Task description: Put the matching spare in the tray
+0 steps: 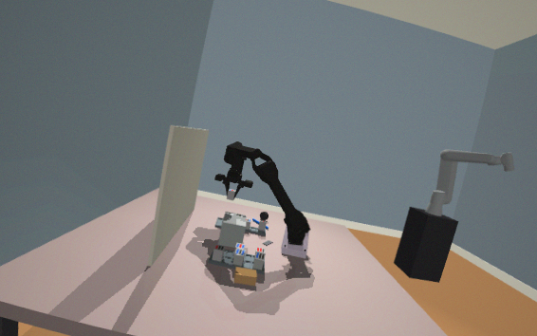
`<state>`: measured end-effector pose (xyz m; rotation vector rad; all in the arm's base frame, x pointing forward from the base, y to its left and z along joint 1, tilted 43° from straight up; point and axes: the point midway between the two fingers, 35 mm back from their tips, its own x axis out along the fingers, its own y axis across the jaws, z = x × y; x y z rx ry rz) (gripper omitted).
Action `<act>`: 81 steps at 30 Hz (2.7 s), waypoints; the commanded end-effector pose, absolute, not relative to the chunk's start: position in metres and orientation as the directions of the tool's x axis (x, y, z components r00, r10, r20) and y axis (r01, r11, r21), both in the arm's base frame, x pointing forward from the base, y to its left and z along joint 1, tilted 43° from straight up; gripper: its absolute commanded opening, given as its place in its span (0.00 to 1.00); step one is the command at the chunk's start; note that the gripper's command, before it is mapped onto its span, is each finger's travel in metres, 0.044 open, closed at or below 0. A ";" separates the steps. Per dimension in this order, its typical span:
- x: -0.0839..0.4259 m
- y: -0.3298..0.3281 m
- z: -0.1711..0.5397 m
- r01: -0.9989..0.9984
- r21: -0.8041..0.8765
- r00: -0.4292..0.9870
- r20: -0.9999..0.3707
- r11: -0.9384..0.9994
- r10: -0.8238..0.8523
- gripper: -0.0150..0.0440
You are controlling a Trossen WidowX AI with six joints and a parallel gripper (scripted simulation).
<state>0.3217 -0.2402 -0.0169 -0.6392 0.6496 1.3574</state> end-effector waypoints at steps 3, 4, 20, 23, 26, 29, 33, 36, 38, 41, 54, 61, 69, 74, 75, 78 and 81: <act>0.323 -0.239 -0.021 -0.994 -0.043 0.099 -0.745 0.101 0.660 0.25; 0.323 -0.239 -0.022 -0.994 -0.043 0.099 -0.745 0.101 0.660 0.25; 0.326 -0.232 -0.031 -0.994 -0.043 0.100 -0.745 0.101 0.660 0.25; 0.326 -0.231 -0.033 -0.994 -0.043 0.100 -0.745 0.101 0.660 0.25; 0.327 -0.230 -0.034 -0.994 -0.043 0.100 -0.745 0.102 0.660 0.25; 0.327 -0.228 -0.036 -0.994 -0.043 0.100 -0.745 0.102 0.660 0.25; 0.328 -0.227 -0.038 -0.994 -0.043 0.100 -0.745 0.102 0.659 0.25; 0.328 -0.225 -0.040 -0.994 -0.043 0.100 -0.745 0.102 0.659 0.25; 0.329 -0.225 -0.041 -0.994 -0.043 0.100 -0.745 0.102 0.659 0.25; 0.329 -0.223 -0.043 -0.994 -0.043 0.100 -0.745 0.102 0.659 0.25; 0.331 -0.217 -0.050 -0.994 -0.044 0.100 -0.745 0.102 0.659 0.25; 0.332 -0.214 -0.054 -0.994 -0.044 0.100 -0.745 0.102 0.659 0.25; 0.332 -0.210 -0.058 -0.994 -0.044 0.100 -0.745 0.102 0.659 0.25; 0.333 -0.208 -0.061 -0.994 -0.044 0.101 -0.745 0.102 0.659 0.25; 0.333 -0.207 -0.062 -0.994 -0.044 0.101 -0.745 0.102 0.659 0.25; 0.333 -0.206 -0.063 -0.994 -0.044 0.101 -0.745 0.102 0.660 0.25; 0.333 -0.205 -0.065 -0.994 -0.044 0.101 -0.745 0.102 0.660 0.25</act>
